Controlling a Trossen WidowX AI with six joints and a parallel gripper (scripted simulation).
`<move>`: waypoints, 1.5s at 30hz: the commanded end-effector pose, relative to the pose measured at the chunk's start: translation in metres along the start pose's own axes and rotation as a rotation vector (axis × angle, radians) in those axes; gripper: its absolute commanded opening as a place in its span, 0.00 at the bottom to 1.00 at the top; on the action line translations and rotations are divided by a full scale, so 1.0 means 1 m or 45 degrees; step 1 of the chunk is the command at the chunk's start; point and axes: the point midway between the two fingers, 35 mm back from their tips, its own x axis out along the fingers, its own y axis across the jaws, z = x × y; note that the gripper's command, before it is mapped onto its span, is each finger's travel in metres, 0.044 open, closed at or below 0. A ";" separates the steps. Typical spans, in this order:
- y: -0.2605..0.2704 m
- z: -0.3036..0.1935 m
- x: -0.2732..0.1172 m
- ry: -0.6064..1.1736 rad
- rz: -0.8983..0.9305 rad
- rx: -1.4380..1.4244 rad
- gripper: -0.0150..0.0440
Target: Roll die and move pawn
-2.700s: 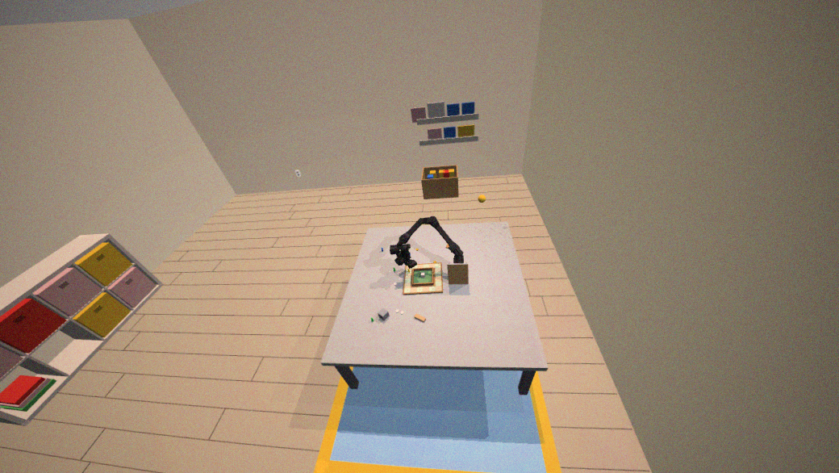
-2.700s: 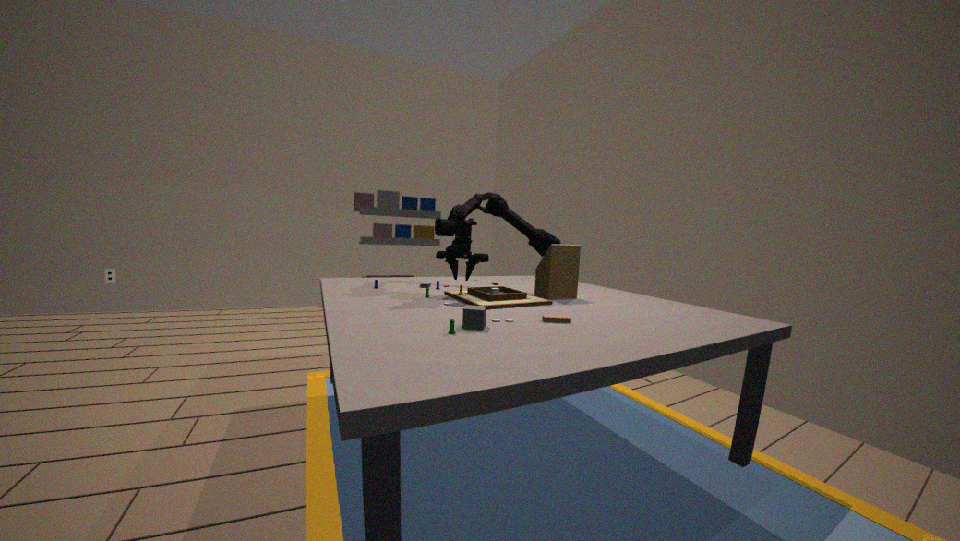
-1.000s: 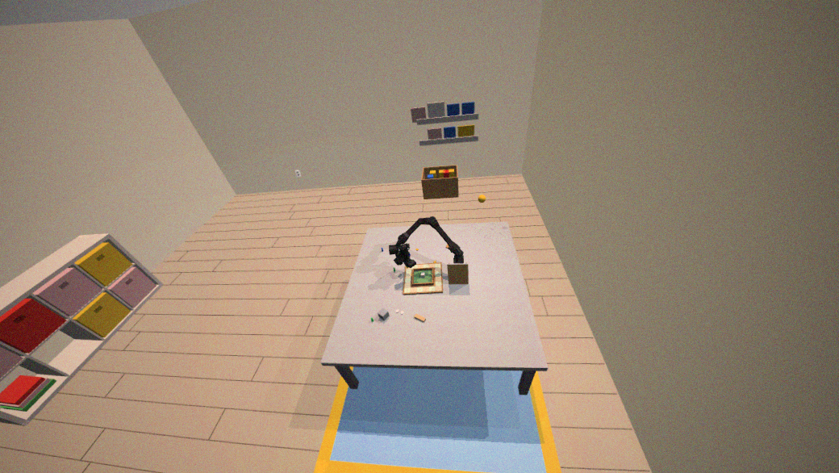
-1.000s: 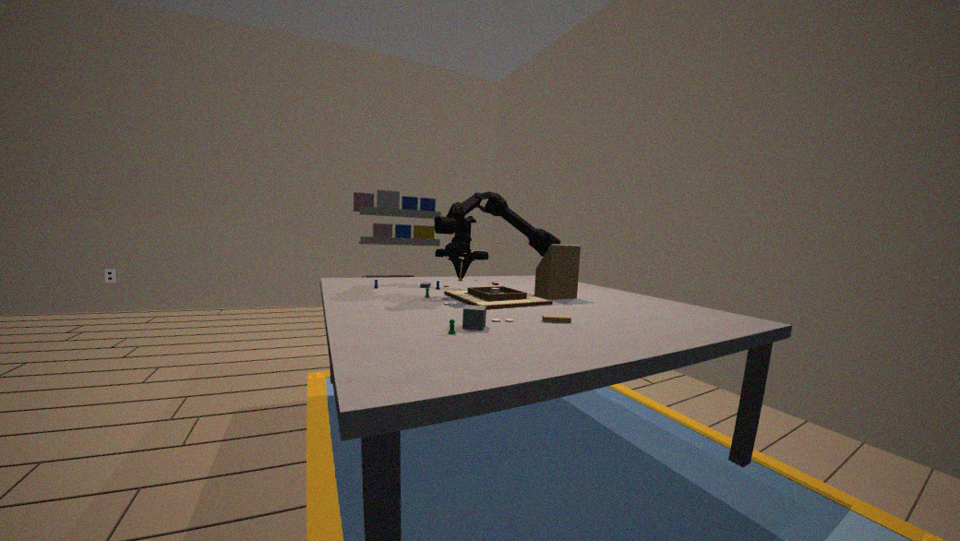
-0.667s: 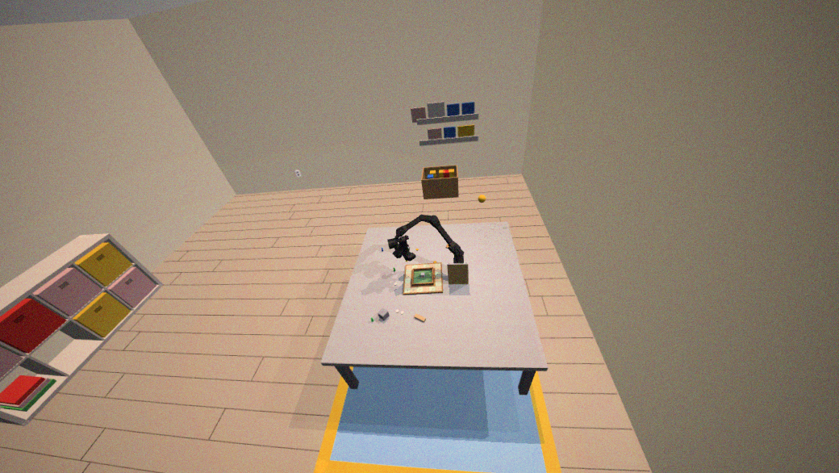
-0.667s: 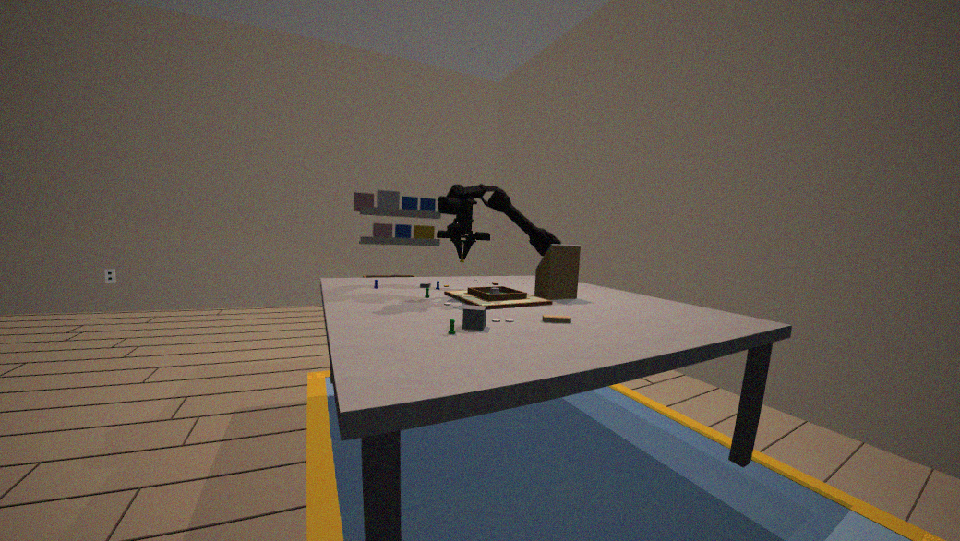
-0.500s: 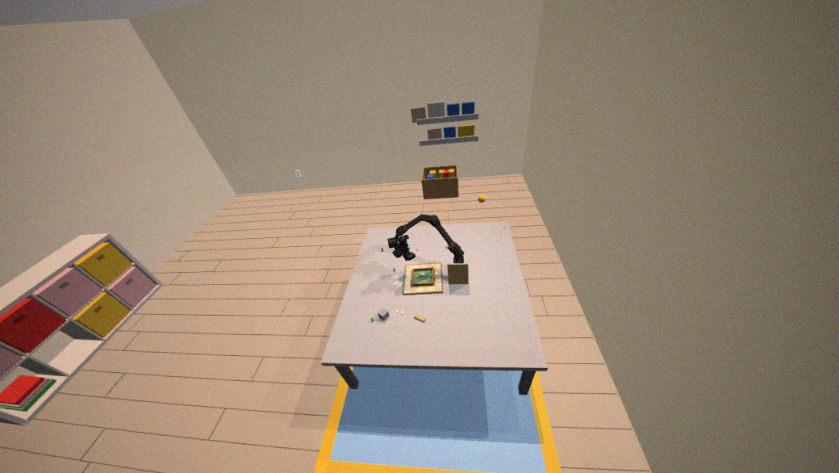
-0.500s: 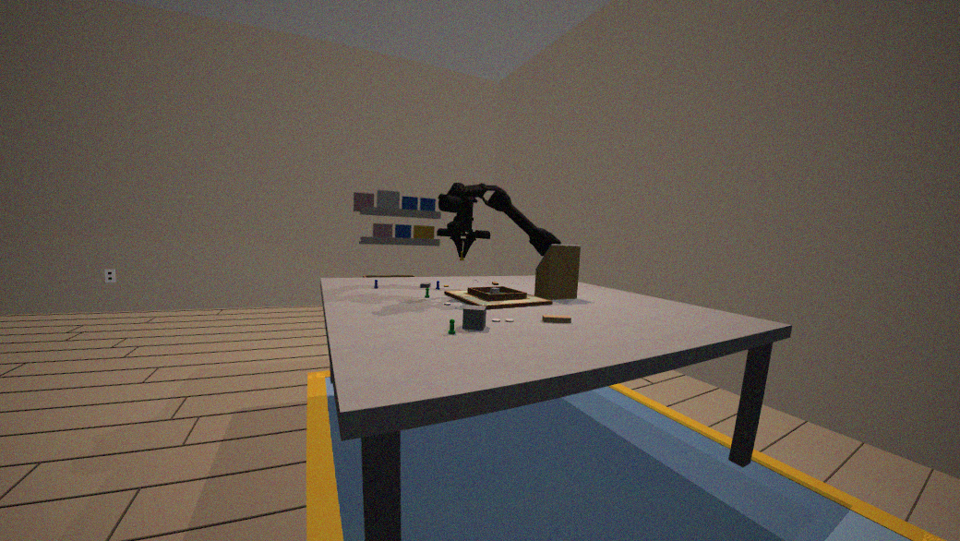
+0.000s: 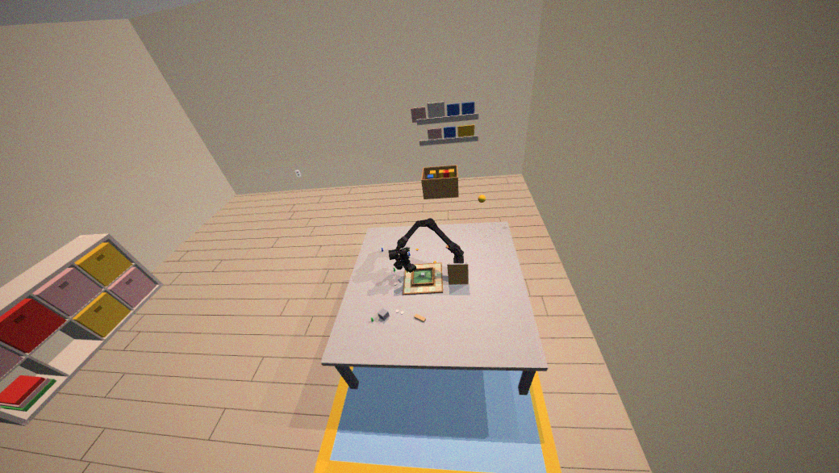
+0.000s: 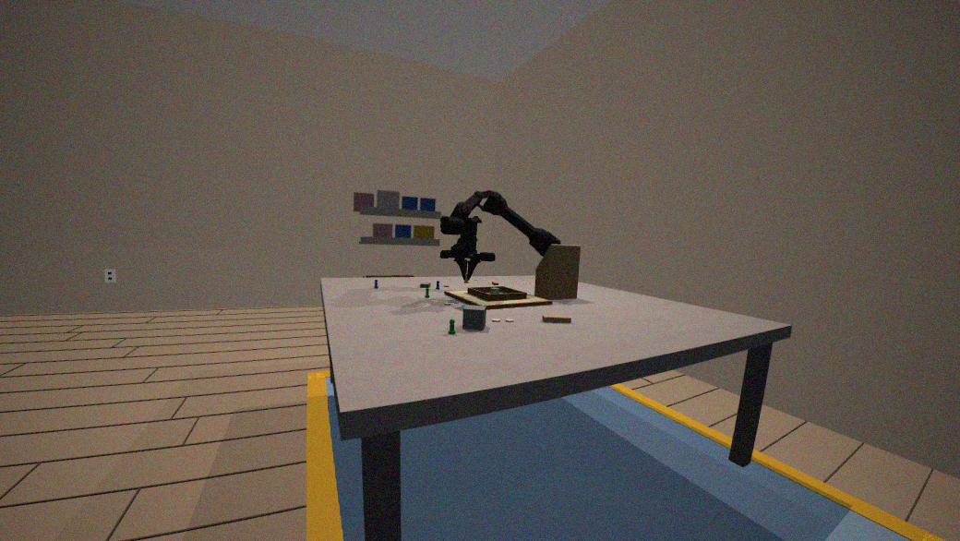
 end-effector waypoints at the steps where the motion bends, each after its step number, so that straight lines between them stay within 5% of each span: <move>1: 0.000 0.000 0.012 0.006 -0.001 -0.001 0.25; 23: 0.000 -0.001 0.051 0.008 -0.003 -0.001 0.25; 33: -0.002 0.000 0.042 -0.003 -0.006 0.008 0.70; 39: -0.002 0.001 -0.005 0.006 -0.001 -0.001 0.97; 45: 0.044 -0.024 -0.042 -0.020 0.021 0.231 1.00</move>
